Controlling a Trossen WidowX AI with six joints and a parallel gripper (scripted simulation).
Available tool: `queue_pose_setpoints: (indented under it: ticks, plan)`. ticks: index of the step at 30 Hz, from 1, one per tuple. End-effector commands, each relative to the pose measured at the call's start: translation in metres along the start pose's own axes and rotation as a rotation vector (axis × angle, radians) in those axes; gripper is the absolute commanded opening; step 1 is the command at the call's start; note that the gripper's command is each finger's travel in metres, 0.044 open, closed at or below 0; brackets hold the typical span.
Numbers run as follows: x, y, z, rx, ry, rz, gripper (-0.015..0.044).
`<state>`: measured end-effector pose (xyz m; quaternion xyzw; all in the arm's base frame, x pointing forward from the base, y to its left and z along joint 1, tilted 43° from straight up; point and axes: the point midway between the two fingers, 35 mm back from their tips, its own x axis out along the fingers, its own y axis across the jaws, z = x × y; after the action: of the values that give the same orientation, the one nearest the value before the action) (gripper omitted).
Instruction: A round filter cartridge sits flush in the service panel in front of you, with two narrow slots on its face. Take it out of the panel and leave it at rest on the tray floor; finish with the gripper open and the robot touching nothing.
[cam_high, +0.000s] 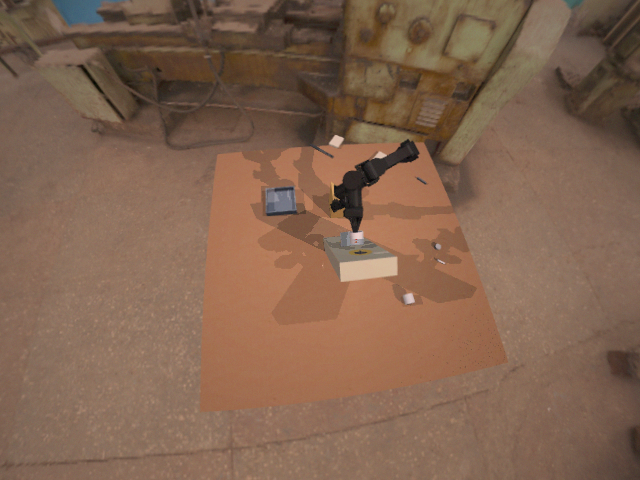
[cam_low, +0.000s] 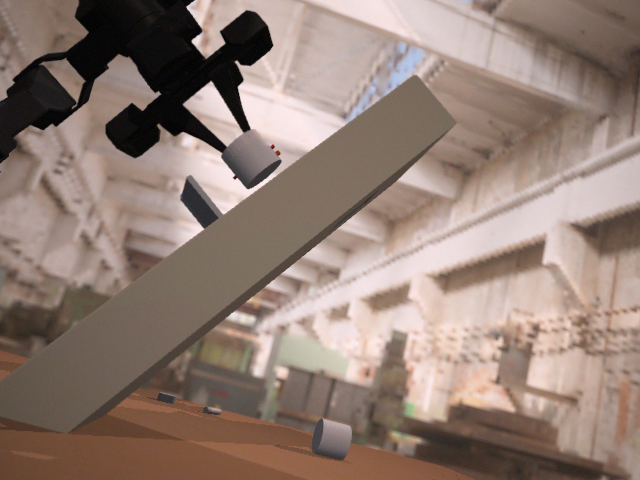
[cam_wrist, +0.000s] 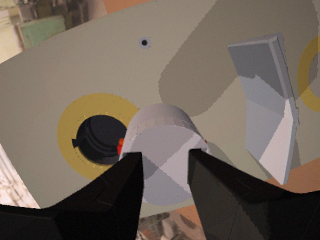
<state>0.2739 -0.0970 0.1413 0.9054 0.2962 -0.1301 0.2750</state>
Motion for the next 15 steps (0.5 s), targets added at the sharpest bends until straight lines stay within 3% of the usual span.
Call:
queue_pose_setpoints:
  ticks: [1,8,12,15]
  plan:
    - [0.001,-0.011,0.002,-0.002,0.006,0.000,0.0000]
    - [0.004,-0.029,0.007,-0.002,0.006,0.000,0.0000]
    - [0.003,-0.025,0.007,0.002,0.000,-0.001,0.0105]
    - [0.003,-0.025,0.007,0.002,0.000,-0.001,0.0117]
